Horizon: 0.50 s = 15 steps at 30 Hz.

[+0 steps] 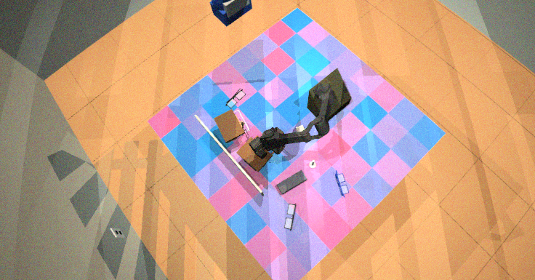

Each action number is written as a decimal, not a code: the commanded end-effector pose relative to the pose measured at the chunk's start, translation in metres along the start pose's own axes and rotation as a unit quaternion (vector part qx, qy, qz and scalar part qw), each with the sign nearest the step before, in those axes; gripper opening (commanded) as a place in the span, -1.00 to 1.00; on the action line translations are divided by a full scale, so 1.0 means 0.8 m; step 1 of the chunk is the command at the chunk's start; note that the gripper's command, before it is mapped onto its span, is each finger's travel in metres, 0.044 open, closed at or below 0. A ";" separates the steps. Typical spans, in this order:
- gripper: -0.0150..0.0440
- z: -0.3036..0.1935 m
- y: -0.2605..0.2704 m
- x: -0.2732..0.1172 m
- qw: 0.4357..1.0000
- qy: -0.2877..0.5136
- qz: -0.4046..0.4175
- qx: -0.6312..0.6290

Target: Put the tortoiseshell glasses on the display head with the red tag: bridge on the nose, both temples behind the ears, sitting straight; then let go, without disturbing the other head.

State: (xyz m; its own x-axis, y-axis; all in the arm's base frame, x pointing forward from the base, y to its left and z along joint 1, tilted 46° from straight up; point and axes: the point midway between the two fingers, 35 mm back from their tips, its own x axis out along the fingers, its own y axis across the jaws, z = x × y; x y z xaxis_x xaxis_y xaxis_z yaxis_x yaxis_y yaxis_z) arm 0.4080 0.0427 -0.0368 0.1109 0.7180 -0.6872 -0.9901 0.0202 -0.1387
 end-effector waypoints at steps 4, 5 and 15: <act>-0.31 0.000 0.000 0.000 1.000 0.000 0.000 0.000; -0.22 0.000 0.000 0.000 1.000 0.000 0.000 0.000; -0.13 0.000 0.000 -0.003 1.000 0.000 0.000 0.000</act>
State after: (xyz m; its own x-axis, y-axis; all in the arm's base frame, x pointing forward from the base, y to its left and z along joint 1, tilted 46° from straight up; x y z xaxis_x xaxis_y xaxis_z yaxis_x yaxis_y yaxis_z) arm 0.4080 0.0425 -0.0369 0.1110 0.7180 -0.6872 -0.9902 0.0206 -0.1384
